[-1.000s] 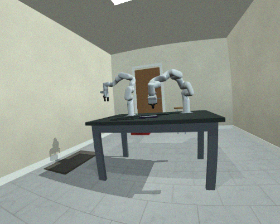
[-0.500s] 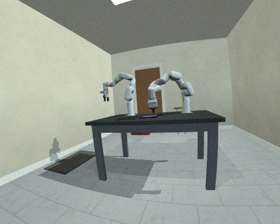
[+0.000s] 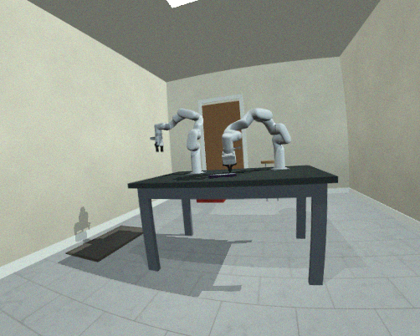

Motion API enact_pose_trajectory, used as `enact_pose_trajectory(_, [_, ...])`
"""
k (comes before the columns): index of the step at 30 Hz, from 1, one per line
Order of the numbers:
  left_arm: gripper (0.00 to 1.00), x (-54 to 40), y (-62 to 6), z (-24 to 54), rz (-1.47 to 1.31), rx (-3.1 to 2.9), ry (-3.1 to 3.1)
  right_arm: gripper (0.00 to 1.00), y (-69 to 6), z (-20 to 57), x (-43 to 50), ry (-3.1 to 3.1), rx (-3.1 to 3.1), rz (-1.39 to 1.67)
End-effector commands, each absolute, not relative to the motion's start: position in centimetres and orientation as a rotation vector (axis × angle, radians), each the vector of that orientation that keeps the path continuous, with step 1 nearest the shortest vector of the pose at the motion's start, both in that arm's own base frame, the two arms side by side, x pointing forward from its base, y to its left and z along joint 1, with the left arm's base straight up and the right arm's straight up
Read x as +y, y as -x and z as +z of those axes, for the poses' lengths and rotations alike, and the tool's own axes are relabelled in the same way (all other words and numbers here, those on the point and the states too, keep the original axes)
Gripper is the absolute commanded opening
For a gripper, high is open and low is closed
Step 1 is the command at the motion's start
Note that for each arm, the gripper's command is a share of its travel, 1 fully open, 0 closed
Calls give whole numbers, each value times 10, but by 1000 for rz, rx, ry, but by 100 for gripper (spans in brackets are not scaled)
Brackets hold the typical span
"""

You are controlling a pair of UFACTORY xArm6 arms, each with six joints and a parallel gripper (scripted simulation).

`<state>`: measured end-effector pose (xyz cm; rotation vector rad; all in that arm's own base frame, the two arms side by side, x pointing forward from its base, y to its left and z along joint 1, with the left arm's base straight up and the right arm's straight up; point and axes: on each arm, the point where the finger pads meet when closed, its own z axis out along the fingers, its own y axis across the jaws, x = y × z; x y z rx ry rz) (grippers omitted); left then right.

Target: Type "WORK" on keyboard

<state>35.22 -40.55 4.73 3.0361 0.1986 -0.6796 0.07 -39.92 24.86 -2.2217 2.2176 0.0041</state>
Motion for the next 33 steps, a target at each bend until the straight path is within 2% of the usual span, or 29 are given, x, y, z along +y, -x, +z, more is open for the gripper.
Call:
enact_pose_trajectory(1, [0,-407,-354,49,-673,197,-3034,100,-1,250,-400,2224,2219,0])
enact_pose_trajectory(33, [0,-407,-354,41,-673,197,-3034,100,-1,250,-400,2224,2219,0])
